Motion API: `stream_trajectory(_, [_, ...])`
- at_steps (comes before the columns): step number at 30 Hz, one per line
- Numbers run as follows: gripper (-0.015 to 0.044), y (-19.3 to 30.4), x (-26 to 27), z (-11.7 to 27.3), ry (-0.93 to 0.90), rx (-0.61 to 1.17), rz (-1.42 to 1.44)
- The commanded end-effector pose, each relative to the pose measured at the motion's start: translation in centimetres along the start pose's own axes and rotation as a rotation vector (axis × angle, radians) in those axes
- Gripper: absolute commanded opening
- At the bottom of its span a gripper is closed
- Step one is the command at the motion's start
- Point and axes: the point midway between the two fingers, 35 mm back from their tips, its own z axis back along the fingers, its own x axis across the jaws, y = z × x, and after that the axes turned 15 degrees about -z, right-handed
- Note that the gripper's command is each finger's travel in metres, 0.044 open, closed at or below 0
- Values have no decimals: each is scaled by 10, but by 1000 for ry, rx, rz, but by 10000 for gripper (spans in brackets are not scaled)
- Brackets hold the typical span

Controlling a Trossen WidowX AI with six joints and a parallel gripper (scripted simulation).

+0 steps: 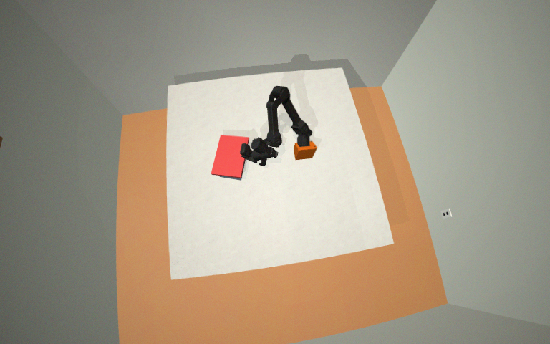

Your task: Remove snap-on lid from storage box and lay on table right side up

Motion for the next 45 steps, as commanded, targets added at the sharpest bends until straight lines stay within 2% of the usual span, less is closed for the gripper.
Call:
stream_trajectory(1, [0,1,4,3,-3,2,-4])
stream_trajectory(45, [0,17,62,22,-2,3,-5])
